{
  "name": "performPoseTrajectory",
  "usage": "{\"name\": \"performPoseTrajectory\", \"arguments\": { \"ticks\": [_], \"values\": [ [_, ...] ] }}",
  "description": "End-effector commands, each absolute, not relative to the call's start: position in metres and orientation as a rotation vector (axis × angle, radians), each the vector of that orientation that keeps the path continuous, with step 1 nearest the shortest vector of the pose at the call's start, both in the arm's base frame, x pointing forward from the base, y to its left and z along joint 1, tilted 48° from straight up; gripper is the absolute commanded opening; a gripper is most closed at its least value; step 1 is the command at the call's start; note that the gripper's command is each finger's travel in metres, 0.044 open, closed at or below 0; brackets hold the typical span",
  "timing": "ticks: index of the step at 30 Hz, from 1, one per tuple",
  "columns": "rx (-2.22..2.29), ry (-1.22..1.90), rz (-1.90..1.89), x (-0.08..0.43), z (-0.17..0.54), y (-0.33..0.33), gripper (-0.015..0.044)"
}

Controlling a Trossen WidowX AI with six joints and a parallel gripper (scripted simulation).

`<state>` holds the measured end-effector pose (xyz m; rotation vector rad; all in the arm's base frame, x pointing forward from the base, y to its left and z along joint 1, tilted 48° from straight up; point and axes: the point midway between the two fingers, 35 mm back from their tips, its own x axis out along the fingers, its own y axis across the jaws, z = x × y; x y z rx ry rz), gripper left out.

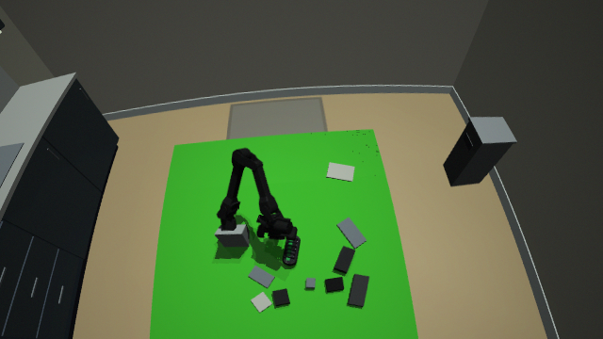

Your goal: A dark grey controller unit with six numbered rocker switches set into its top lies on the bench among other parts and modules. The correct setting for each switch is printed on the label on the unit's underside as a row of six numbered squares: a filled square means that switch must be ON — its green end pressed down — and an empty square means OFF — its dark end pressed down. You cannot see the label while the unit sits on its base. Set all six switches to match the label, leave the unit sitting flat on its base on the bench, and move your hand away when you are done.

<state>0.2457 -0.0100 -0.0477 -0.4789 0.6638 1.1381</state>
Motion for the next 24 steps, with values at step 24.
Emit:
{"name": "performPoseTrajectory", "arguments": {
  "ticks": [24],
  "values": [
    [-0.487, 0.638, 1.101, 0.246, -0.059, 0.016, 0.0000]
  ]
}}
